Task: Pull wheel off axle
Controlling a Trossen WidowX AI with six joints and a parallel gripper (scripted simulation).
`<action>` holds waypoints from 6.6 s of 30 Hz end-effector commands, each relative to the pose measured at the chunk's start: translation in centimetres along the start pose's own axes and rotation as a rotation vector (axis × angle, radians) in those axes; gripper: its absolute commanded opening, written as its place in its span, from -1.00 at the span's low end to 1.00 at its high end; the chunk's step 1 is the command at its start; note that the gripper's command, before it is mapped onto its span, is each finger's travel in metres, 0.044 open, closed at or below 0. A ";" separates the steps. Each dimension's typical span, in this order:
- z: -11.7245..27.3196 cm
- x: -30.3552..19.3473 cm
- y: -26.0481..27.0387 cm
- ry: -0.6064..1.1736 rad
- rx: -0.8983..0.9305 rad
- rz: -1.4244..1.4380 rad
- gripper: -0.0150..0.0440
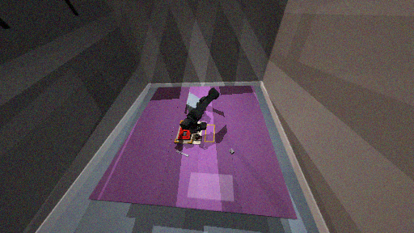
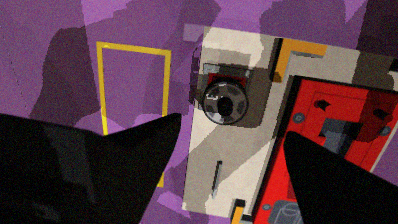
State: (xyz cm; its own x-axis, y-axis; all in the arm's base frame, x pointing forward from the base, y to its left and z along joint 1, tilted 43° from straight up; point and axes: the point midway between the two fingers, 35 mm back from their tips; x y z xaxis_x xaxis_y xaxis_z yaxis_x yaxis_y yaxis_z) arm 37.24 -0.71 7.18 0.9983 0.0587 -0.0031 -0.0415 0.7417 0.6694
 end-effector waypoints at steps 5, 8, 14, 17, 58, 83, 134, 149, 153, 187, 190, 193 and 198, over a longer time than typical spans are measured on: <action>-5.2 -0.3 0.3 0.013 0.010 -0.004 0.53; -6.5 -0.6 0.4 0.014 0.011 -0.004 0.53; -6.5 -0.5 0.4 0.018 0.007 0.001 0.35; -6.5 -0.5 0.4 0.018 0.007 0.001 0.21; -5.5 -0.5 0.3 0.017 0.007 0.000 -0.49; -4.6 -0.4 0.3 0.016 0.008 -0.002 -0.49; -3.0 -0.4 0.3 0.014 0.010 -0.004 -0.49; 0.0 -0.6 0.6 0.010 0.013 -0.011 -0.49; 0.2 -1.3 2.3 0.011 0.012 -0.010 -0.49; -1.4 -6.8 10.7 0.017 0.014 -0.007 -0.49; -2.4 -6.7 10.6 0.016 0.012 -0.007 -0.49; -3.9 -6.6 10.6 0.016 0.011 -0.007 -0.49; -6.4 -6.6 10.7 0.016 0.012 -0.006 -0.49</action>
State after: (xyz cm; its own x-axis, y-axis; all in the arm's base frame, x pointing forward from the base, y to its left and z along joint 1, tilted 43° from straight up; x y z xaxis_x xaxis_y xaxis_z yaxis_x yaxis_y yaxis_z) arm 30.28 10.05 10.73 0.9979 0.0644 -0.0077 -0.0424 0.7376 0.6739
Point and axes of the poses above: the point midway between the two fingers, 35 mm back from their tips, its own z axis back along the fingers, its own y axis across the jaws, x = y × z, and after that the axes turned 1 degree about -z, right-handed
